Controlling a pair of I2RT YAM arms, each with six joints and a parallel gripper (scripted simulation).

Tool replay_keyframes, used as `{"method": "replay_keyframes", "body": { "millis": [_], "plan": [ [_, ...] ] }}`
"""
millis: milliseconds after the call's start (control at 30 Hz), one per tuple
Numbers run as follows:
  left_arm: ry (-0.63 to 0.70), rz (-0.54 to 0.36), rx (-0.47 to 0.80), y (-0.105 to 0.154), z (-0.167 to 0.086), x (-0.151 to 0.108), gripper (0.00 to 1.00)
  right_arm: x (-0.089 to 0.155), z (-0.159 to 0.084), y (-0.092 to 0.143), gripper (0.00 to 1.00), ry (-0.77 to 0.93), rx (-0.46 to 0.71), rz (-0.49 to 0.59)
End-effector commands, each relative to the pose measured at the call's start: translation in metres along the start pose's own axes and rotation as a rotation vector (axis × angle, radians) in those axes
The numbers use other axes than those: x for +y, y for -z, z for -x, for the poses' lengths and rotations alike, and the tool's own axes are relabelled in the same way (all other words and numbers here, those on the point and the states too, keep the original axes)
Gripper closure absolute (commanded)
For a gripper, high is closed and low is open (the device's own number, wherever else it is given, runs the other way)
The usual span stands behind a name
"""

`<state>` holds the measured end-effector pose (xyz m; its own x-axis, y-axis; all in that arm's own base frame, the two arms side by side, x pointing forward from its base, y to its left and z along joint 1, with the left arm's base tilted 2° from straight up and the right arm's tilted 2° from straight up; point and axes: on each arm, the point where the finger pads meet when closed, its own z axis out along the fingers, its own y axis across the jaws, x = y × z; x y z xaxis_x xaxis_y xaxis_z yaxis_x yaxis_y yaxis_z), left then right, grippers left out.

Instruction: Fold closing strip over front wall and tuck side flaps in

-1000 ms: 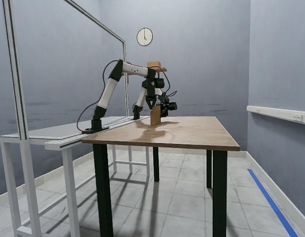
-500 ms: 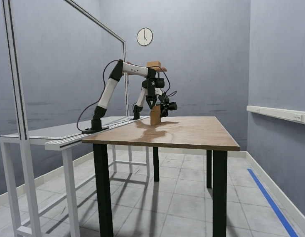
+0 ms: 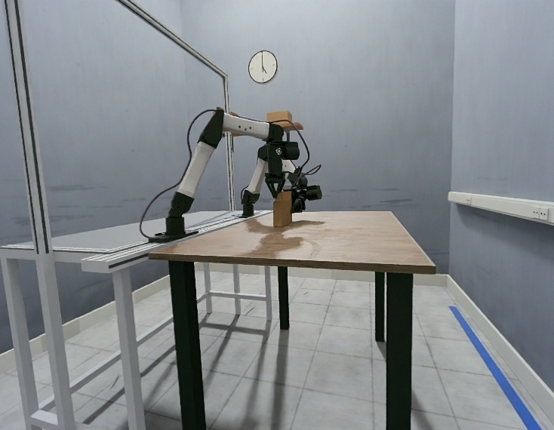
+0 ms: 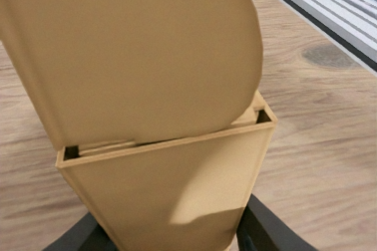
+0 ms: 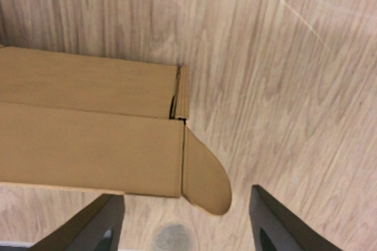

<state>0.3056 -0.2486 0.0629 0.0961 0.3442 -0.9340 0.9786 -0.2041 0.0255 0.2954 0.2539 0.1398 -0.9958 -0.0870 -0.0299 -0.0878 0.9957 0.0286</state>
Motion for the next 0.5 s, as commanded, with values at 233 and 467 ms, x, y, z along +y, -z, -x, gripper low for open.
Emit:
{"method": "replay_keyframes", "body": {
  "millis": [233,467],
  "plan": [
    [-0.052,0.008,-0.004,0.0023,0.0153,-0.0006,0.55,-0.0015,0.0039,-0.002,0.46,-0.001,0.013,-0.005],
    [-0.052,0.008,-0.004,0.0023,0.0153,-0.0006,0.55,-0.0018,0.0041,-0.0023,0.46,-0.001,0.015,-0.005]
  ]
}}
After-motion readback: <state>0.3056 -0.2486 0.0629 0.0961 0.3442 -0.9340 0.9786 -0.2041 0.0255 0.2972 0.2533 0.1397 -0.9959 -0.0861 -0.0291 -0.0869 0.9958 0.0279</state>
